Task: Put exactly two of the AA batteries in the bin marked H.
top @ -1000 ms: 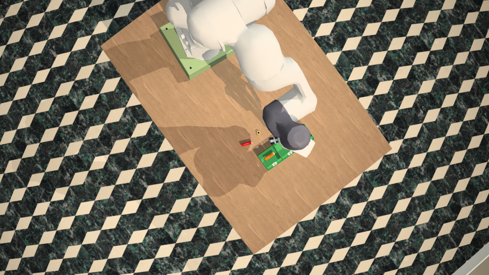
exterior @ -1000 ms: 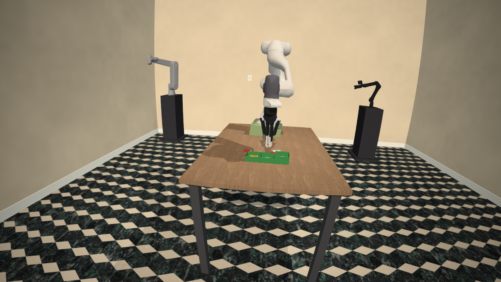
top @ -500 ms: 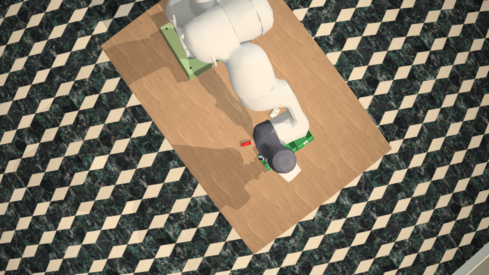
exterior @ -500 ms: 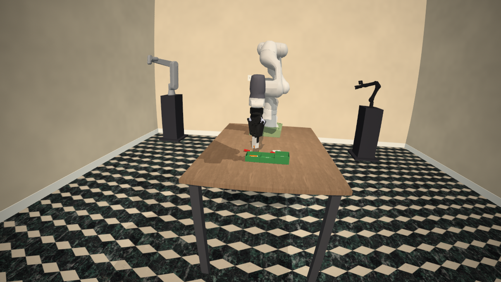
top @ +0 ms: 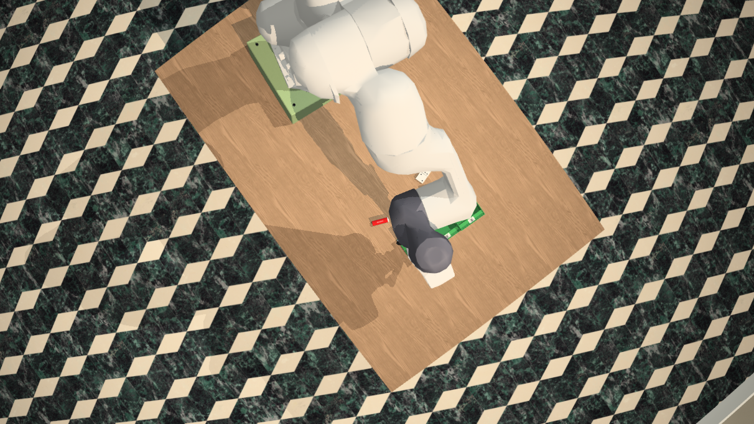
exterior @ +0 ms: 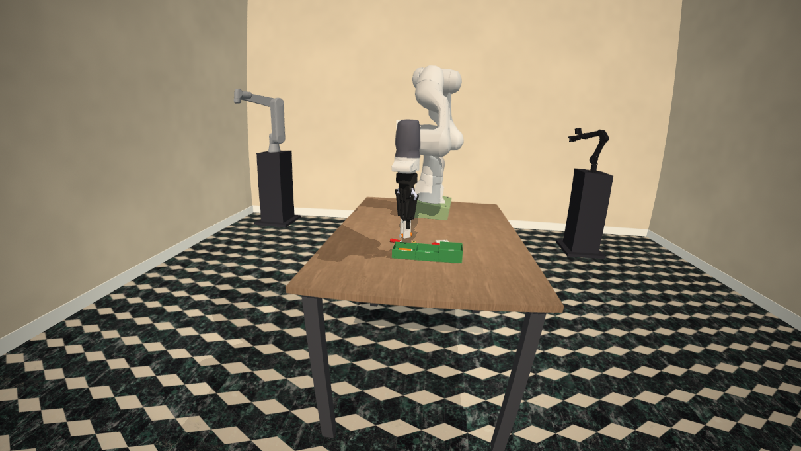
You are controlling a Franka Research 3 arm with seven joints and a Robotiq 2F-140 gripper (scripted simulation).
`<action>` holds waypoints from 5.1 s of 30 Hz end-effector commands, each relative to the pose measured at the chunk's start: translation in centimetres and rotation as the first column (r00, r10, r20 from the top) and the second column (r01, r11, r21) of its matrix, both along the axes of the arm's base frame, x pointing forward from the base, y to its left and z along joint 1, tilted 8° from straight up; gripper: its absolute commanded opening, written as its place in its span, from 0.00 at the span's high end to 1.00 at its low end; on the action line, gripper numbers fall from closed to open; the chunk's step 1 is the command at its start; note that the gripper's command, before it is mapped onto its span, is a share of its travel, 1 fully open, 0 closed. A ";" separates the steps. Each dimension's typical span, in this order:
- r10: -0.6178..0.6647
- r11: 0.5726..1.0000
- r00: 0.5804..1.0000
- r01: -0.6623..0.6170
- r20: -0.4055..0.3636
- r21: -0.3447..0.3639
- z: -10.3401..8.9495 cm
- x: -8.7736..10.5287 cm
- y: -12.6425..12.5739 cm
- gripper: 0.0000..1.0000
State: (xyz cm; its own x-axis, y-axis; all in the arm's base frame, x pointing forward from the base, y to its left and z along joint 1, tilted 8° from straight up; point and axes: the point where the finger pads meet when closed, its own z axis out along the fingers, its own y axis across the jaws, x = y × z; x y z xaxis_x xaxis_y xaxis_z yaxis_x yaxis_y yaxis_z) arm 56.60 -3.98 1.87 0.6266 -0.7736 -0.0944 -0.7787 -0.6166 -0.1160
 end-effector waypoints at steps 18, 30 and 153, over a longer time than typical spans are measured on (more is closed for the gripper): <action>-0.412 0.911 0.908 0.413 -0.072 -0.009 0.1 0.0 0.1 0.95; -0.568 0.823 0.817 0.568 -0.101 -0.031 0.1 0.0 0.1 0.95; -0.602 0.798 0.791 0.602 -0.108 -0.038 0.1 0.3 0.1 0.83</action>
